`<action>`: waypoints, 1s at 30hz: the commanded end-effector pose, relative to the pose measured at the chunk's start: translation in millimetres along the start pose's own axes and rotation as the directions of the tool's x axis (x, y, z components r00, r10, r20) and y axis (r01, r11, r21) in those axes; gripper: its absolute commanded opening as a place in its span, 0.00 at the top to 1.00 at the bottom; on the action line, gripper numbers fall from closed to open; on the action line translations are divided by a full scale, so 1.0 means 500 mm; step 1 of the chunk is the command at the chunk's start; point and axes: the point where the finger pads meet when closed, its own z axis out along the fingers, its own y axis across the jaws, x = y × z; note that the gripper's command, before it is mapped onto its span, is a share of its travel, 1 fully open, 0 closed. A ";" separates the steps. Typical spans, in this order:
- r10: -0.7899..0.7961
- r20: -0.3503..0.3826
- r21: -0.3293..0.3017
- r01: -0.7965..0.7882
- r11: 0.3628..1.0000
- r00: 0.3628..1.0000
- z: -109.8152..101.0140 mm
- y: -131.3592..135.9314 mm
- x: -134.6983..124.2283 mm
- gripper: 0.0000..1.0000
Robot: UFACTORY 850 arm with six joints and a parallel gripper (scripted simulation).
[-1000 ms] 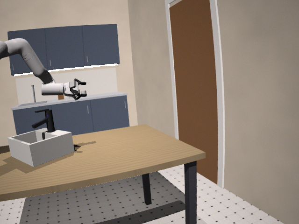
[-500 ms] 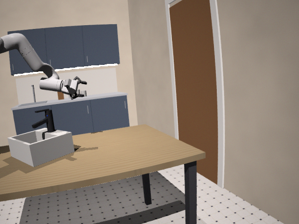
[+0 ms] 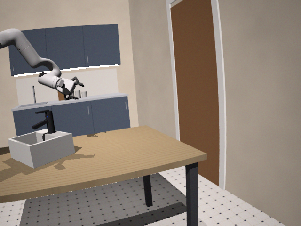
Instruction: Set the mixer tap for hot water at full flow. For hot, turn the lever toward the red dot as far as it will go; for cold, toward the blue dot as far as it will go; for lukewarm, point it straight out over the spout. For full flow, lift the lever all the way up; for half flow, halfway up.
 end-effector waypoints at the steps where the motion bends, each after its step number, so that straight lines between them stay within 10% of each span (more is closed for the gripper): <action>1: 0.038 -0.072 -0.137 -0.048 0.989 0.997 -0.011 0.044 0.075 0.00; 30: 0.223 -0.251 -0.599 -0.333 0.728 0.942 -0.151 0.241 0.241 0.00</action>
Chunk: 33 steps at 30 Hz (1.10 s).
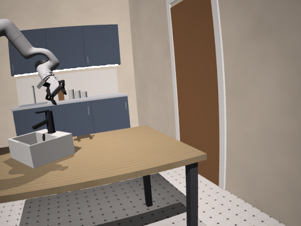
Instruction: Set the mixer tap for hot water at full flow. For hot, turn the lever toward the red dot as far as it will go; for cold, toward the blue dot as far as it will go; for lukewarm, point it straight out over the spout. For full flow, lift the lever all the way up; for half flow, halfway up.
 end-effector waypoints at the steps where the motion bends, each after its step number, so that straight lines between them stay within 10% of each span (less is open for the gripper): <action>1: 0.057 -0.011 -0.142 -0.058 0.988 0.998 -0.014 0.046 0.042 0.00; 33: 0.367 0.009 -0.591 -0.291 0.752 0.930 -0.140 0.205 0.094 0.00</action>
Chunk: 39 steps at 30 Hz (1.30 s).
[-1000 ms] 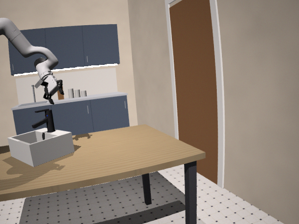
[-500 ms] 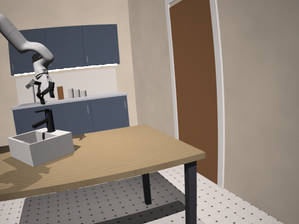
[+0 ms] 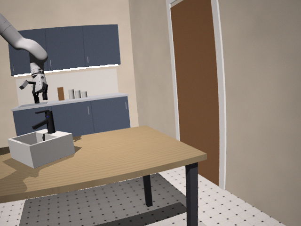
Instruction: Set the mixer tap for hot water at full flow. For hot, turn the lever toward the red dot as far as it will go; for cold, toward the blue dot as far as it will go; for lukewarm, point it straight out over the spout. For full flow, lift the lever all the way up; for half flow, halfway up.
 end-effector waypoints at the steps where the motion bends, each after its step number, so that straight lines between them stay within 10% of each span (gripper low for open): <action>1: 0.064 0.048 -0.116 -0.058 0.992 0.997 -0.020 0.037 0.009 0.00; 21: 0.133 0.094 -0.206 -0.112 0.972 0.987 -0.042 0.069 0.008 0.00; 22: 0.133 0.094 -0.206 -0.112 0.972 0.987 -0.042 0.069 0.008 1.00; 39: 0.133 0.094 -0.206 -0.112 0.972 0.987 -0.042 0.069 0.008 1.00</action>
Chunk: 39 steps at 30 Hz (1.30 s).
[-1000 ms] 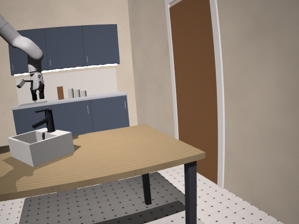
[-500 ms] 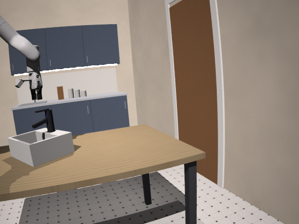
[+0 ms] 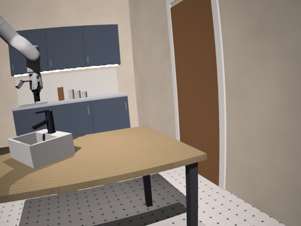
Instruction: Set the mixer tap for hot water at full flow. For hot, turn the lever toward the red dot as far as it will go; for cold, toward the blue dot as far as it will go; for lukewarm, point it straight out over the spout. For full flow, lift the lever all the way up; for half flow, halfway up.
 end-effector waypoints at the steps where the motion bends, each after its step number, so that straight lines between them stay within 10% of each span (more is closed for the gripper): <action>1: 0.000 0.002 0.001 0.000 1.000 1.000 -0.002 -0.001 -0.001 1.00; 27: 0.000 0.002 0.001 0.000 1.000 1.000 -0.002 -0.001 -0.001 1.00; 28: 0.000 0.002 0.001 0.000 1.000 1.000 -0.002 -0.001 -0.001 0.35; 39: 0.000 0.002 0.001 0.000 1.000 1.000 -0.002 -0.001 -0.001 0.35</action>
